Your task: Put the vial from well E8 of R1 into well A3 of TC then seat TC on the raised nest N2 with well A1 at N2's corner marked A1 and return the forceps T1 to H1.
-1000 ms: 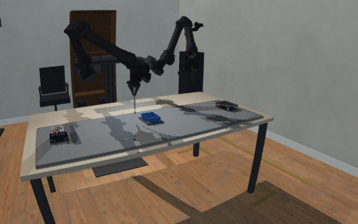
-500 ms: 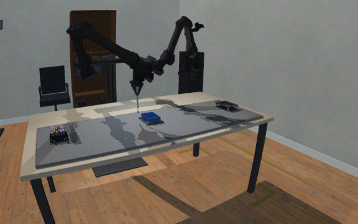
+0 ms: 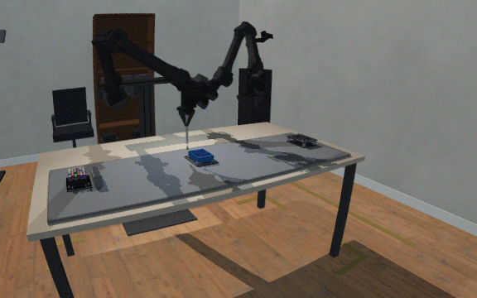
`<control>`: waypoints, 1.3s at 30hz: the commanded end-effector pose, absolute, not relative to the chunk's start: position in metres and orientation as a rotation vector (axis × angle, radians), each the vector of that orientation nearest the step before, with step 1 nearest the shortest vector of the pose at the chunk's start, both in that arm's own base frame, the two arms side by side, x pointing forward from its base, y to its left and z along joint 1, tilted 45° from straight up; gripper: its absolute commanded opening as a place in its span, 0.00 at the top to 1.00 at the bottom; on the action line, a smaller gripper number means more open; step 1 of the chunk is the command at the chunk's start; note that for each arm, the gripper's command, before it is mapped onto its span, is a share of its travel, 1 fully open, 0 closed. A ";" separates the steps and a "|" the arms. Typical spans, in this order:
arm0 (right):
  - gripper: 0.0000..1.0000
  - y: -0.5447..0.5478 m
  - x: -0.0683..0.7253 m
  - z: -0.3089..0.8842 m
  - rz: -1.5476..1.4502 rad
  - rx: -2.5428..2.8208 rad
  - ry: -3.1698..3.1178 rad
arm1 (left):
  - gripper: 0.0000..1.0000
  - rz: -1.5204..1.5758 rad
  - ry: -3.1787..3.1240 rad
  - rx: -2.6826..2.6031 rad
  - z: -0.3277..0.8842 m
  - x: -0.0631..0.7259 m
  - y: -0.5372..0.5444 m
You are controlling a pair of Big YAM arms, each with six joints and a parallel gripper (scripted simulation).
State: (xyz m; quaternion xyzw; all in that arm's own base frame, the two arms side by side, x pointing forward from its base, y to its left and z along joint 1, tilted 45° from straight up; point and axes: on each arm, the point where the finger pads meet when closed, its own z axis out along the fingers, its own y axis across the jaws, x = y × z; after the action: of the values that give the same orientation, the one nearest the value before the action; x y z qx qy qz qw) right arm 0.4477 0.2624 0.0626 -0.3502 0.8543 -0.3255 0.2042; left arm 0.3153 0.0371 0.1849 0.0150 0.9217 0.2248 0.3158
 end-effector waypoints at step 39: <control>0.91 0.338 0.444 0.037 -0.890 -0.989 2.363 | 0.00 0.590 2.413 0.048 0.194 0.319 0.036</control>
State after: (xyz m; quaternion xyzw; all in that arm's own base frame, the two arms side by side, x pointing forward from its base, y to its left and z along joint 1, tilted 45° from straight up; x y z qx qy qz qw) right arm 0.4480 0.3131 0.0326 -0.3512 0.8540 -0.3262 0.2021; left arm 0.3153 0.0371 0.1849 0.0150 0.9217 0.2248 0.3158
